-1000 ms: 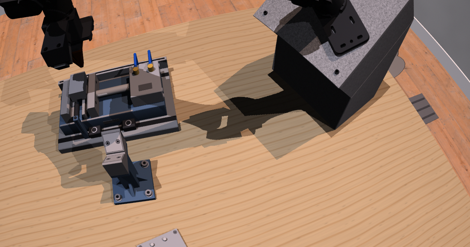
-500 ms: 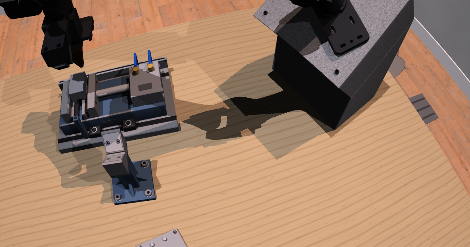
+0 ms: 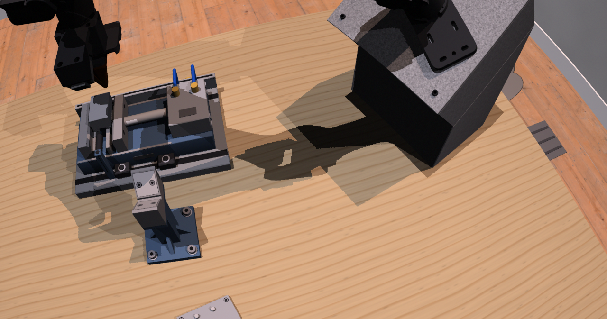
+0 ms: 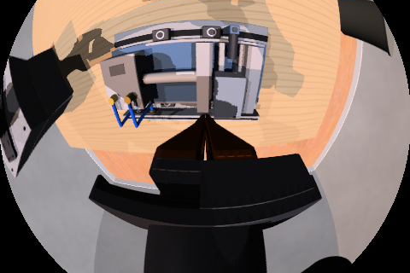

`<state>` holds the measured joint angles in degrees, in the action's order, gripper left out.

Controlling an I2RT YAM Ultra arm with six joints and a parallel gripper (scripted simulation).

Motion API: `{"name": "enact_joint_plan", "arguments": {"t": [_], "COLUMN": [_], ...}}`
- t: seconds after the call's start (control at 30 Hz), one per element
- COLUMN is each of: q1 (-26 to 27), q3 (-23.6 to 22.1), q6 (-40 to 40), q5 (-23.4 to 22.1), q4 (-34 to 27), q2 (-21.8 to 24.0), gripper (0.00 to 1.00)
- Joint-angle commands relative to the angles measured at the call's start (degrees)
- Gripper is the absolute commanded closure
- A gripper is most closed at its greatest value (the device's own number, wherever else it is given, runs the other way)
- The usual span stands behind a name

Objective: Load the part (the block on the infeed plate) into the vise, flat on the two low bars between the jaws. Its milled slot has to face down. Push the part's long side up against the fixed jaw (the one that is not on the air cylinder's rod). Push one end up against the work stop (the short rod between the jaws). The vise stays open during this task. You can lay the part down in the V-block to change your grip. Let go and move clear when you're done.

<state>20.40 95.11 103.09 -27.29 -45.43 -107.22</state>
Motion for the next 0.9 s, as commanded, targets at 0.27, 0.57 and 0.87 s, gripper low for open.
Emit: {"name": "enact_joint_plan", "arguments": {"t": [0.27,0.57,0.87], "q1": [-0.51,-1.38,-1.89], "q3": [-1.02,-2.08,-0.85], "q6": [-1.02,-1.87,-2.51], "q5": [-0.26,0.53,1.03], "q4": [2.32,4.71,6.56], "q2": [-1.30,-2.55,-4.01], "gripper": [1.00,1.00,1.00]}}
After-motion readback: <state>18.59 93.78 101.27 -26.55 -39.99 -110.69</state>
